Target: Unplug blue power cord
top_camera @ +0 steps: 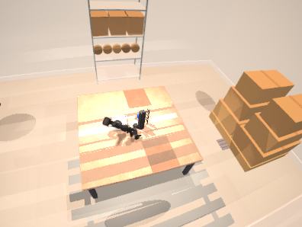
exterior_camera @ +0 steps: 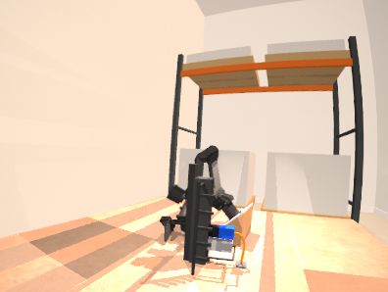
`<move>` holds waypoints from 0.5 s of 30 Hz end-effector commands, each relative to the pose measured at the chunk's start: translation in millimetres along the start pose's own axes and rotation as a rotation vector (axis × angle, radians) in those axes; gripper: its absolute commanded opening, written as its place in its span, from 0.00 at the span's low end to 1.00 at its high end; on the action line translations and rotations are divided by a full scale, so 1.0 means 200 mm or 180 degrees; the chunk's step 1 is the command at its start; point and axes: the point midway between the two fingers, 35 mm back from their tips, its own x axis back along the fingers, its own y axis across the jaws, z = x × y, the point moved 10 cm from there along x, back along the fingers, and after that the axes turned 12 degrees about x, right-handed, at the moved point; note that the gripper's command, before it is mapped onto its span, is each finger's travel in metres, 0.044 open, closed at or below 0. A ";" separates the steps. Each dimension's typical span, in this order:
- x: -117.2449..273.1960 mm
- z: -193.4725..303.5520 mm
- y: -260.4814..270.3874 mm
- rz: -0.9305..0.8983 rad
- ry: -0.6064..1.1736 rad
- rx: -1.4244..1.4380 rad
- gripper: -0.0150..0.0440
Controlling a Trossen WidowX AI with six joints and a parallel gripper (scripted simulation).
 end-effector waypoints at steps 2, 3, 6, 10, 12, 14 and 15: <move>0.00 0.00 0.00 0.0009 -0.0004 0.0023 0.84; 0.00 0.00 0.00 0.0021 -0.0008 0.0052 0.80; -0.01 0.02 0.00 0.0084 -0.0029 0.0204 0.67; -0.02 0.04 0.01 0.0127 -0.0027 0.0428 0.53; -0.03 0.07 0.02 0.0137 -0.0011 0.0600 0.53; -0.04 0.10 0.04 0.0151 0.0012 0.0826 0.53; -0.04 0.11 0.05 0.0157 0.0025 0.0940 0.53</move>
